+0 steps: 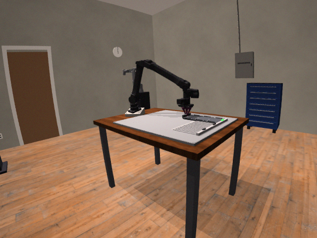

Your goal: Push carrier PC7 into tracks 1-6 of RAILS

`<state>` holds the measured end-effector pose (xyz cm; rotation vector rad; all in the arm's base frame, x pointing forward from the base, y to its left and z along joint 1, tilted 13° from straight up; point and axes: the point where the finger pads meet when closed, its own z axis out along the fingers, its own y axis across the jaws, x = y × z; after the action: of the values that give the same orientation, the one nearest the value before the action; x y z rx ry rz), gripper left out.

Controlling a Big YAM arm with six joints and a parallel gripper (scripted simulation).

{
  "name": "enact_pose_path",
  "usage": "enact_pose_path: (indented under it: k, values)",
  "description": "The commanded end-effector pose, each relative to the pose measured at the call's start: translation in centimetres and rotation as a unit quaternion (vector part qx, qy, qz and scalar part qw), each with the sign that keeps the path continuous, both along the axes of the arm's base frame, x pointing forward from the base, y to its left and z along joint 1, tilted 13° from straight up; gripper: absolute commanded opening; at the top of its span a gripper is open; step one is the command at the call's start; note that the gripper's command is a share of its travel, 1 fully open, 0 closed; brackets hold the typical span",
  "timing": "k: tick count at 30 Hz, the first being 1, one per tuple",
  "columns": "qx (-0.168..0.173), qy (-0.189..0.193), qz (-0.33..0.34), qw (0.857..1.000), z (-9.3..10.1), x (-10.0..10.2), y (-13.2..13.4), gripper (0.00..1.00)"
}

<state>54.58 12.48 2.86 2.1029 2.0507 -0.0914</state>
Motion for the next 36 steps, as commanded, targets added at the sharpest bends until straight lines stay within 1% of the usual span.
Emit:
enact_pose_path:
  k: [1, 17, 36]
  values:
    - [0.008, -0.039, 0.000, 0.999, 1.9, 4.2, -0.3, 0.00]
    - [0.008, -0.039, 0.000, 0.999, 2.1, 5.6, -0.3, 0.00]
    - [0.008, -0.039, 0.000, 0.999, 2.1, 5.6, -0.3, 0.00]
